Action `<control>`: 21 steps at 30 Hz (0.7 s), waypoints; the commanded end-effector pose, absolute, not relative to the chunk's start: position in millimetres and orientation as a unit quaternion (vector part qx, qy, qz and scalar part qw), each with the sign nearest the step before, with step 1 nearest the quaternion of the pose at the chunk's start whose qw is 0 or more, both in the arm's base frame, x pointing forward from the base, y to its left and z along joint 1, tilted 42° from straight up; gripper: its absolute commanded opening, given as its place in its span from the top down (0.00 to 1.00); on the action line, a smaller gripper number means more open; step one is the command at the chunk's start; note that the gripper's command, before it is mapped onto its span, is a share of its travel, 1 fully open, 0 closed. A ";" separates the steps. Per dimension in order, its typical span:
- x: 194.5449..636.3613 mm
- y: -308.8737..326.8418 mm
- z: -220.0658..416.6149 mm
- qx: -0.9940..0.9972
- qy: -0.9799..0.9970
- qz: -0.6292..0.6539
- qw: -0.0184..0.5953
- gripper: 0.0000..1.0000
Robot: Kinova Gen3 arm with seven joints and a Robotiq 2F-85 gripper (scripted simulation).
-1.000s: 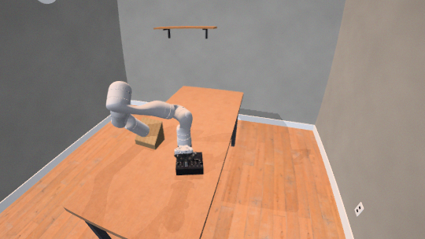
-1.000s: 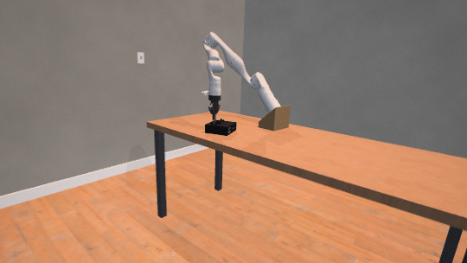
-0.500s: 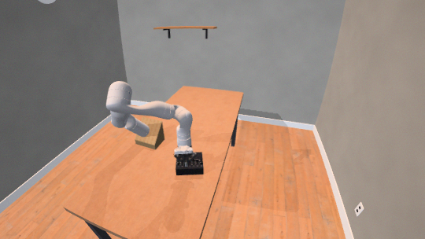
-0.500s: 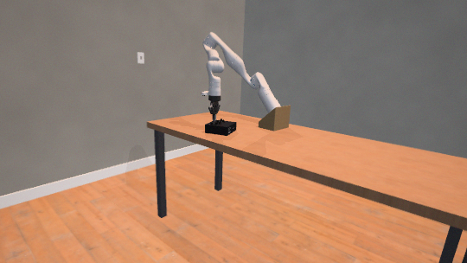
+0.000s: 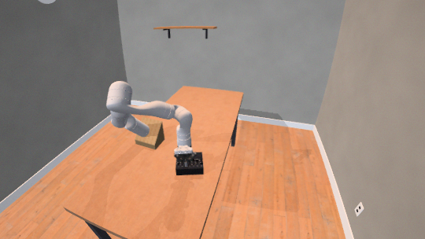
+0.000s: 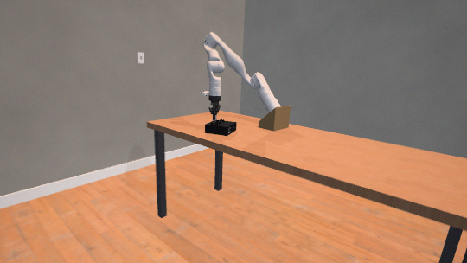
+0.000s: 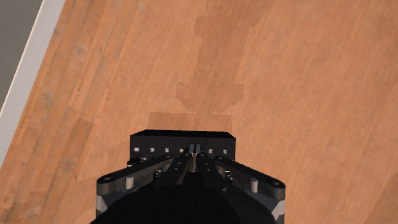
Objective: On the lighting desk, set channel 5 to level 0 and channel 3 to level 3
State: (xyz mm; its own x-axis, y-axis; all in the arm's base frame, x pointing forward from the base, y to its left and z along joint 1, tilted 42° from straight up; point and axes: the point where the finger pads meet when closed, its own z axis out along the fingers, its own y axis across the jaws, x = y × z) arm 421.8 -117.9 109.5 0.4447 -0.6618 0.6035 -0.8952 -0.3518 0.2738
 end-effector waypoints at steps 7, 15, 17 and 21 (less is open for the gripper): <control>421.0 -114.2 105.9 0.798 -0.487 0.202 0.292 1.00; 418.9 -111.1 103.1 0.798 -0.487 0.202 0.292 1.00; 418.5 -110.5 102.5 0.798 -0.487 0.202 0.292 1.00; 418.2 -110.0 102.1 0.798 -0.487 0.202 0.292 1.00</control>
